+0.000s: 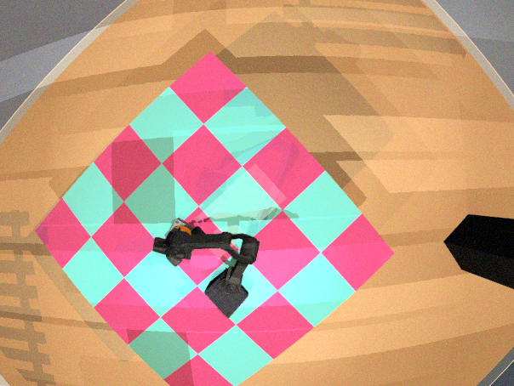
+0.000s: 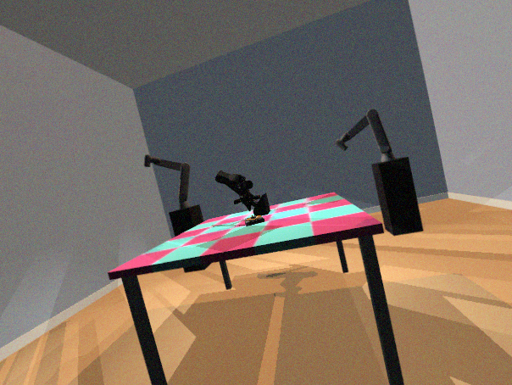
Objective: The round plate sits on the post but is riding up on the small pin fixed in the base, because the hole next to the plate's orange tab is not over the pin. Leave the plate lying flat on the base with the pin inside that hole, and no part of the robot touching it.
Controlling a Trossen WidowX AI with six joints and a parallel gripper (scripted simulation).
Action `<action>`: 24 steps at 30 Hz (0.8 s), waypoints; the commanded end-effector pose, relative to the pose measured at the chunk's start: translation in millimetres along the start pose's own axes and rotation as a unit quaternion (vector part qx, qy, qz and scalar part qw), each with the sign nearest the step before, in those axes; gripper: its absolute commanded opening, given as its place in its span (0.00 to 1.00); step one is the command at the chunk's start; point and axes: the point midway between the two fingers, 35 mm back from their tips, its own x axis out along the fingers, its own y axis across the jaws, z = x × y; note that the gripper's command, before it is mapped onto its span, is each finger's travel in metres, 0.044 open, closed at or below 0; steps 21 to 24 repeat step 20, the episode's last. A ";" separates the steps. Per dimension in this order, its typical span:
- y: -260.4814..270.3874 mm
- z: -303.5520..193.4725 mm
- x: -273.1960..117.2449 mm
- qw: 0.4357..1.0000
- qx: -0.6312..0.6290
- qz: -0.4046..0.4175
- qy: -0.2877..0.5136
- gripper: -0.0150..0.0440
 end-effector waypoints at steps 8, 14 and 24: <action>0.3 0.4 -6.6 1.000 0.000 0.001 -0.002 0.25; 0.3 0.4 -6.6 1.000 0.000 0.001 -0.002 0.25; 0.3 0.4 -6.6 1.000 0.000 0.001 -0.002 0.25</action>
